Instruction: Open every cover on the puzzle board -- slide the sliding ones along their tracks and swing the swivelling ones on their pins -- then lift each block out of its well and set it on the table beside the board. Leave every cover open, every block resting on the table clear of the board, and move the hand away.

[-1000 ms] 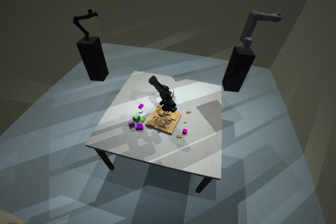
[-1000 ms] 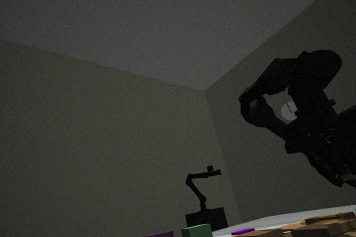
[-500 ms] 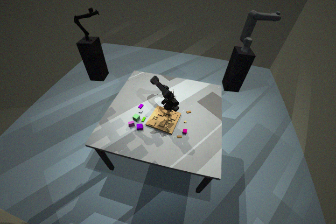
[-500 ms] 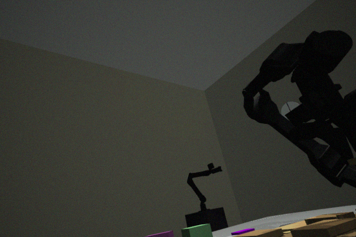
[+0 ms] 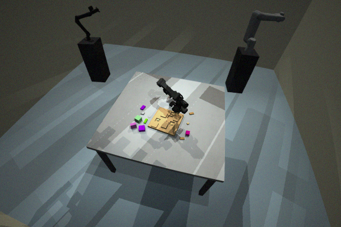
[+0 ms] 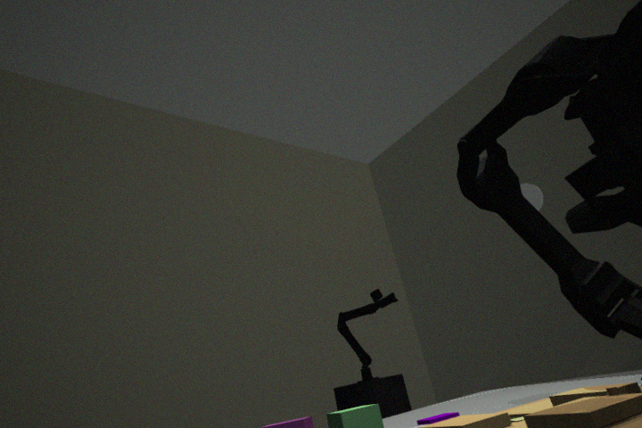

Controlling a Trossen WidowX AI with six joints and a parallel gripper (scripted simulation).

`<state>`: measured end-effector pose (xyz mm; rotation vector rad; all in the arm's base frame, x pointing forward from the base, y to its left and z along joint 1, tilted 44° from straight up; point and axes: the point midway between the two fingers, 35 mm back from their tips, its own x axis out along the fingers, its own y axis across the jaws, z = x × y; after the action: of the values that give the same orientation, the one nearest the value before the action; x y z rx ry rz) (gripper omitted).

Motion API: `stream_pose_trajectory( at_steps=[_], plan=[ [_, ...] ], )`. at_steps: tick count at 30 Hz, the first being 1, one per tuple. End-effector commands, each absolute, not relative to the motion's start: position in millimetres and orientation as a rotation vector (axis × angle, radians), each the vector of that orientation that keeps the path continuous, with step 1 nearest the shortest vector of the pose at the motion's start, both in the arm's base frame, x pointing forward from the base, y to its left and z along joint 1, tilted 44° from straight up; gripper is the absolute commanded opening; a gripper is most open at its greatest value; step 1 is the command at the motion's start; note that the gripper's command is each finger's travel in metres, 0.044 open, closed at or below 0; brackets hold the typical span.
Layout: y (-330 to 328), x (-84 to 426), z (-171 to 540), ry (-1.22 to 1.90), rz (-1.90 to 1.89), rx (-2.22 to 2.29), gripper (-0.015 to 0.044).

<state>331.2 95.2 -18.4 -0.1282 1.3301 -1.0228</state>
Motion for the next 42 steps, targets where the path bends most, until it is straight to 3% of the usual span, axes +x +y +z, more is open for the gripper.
stream_pose_trajectory(
  at_steps=[1, 31, 42],
  plan=[
    [108.3, 331.1, -29.8, 1.335, -1.024, -0.125, 0.008],
    [190.0, 310.9, -112.2, 1.333, -1.029, -0.125, 0.008],
    [185.0, 310.2, -122.6, 1.333, -1.029, -0.124, 0.008]
  ],
)
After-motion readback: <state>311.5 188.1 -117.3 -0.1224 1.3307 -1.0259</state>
